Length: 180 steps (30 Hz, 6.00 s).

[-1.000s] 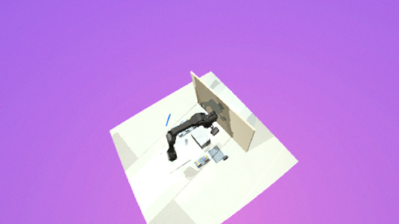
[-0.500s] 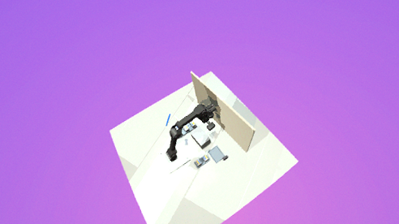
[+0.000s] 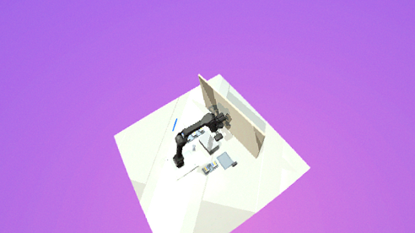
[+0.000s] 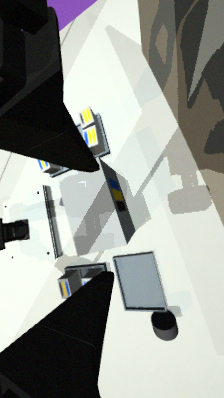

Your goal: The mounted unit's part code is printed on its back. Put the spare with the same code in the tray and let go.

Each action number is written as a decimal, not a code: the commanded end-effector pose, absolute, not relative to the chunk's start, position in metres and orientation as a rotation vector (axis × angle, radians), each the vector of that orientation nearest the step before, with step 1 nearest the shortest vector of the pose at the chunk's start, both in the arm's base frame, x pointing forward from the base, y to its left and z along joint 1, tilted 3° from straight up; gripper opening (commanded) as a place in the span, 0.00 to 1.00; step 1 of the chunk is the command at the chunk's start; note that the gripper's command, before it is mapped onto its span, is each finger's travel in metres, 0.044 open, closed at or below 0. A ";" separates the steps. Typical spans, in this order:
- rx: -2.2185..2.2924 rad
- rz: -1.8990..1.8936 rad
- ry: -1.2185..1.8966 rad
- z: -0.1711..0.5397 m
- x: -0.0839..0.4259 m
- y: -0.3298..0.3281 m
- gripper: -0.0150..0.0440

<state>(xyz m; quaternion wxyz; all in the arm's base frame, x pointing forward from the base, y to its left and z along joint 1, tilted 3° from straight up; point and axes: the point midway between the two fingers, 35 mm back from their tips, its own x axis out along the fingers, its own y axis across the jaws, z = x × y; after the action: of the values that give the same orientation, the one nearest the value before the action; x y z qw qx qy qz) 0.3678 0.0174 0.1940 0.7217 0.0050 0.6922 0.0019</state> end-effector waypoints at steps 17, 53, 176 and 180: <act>1.079 -1.139 1.292 0.142 0.176 -0.149 1.00; 1.079 -1.139 1.292 0.074 0.179 -0.158 0.76; 1.082 -1.134 1.286 0.185 0.265 -0.162 0.25; 1.083 -1.133 1.285 0.184 0.282 -0.162 0.25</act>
<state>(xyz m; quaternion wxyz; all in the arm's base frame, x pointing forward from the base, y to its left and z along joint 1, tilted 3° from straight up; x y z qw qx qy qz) 0.2705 -0.1634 0.1842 0.5301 0.4505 0.5390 -0.4749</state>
